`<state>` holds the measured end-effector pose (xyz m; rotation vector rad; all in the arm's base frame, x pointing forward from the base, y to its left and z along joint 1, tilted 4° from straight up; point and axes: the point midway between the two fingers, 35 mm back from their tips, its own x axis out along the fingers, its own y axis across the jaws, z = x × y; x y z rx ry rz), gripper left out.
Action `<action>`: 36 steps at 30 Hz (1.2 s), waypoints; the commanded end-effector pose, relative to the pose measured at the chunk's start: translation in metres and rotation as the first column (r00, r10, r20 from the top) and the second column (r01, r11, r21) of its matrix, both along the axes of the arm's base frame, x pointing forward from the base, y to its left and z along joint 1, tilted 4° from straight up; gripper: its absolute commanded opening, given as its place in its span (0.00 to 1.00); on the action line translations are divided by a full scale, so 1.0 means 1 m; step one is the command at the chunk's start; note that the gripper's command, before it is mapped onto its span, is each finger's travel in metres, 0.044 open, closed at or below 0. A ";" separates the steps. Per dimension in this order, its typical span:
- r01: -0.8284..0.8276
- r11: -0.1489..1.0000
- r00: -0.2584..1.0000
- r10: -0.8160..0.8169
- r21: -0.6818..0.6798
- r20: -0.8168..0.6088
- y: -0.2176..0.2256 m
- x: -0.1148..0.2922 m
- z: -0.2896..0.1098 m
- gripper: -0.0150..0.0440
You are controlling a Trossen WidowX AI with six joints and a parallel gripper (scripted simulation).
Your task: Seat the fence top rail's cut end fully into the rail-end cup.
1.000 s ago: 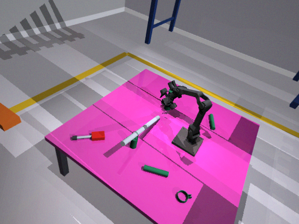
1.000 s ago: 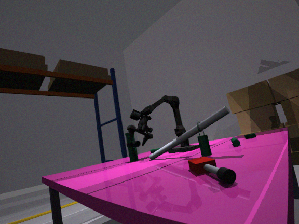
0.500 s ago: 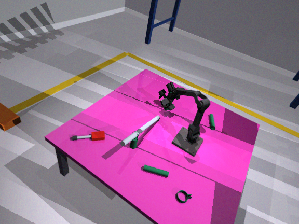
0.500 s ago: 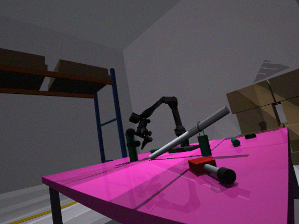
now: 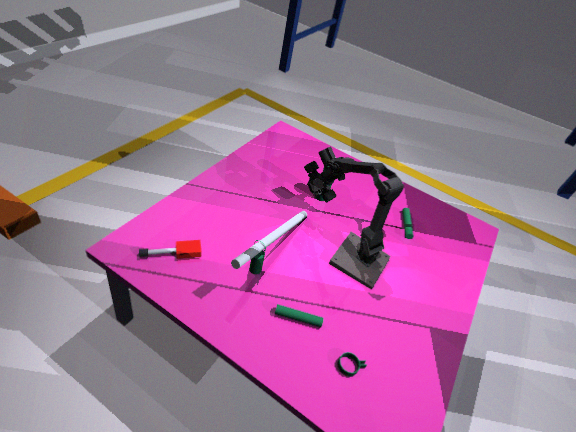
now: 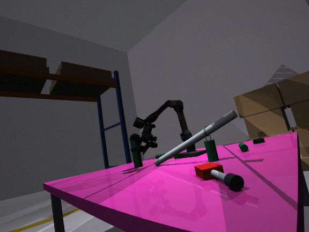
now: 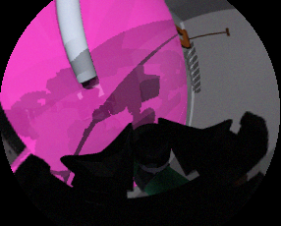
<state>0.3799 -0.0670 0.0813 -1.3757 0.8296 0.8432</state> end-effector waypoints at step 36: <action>-0.228 0.974 0.974 0.228 0.002 0.007 -0.004 -0.021 0.000 0.25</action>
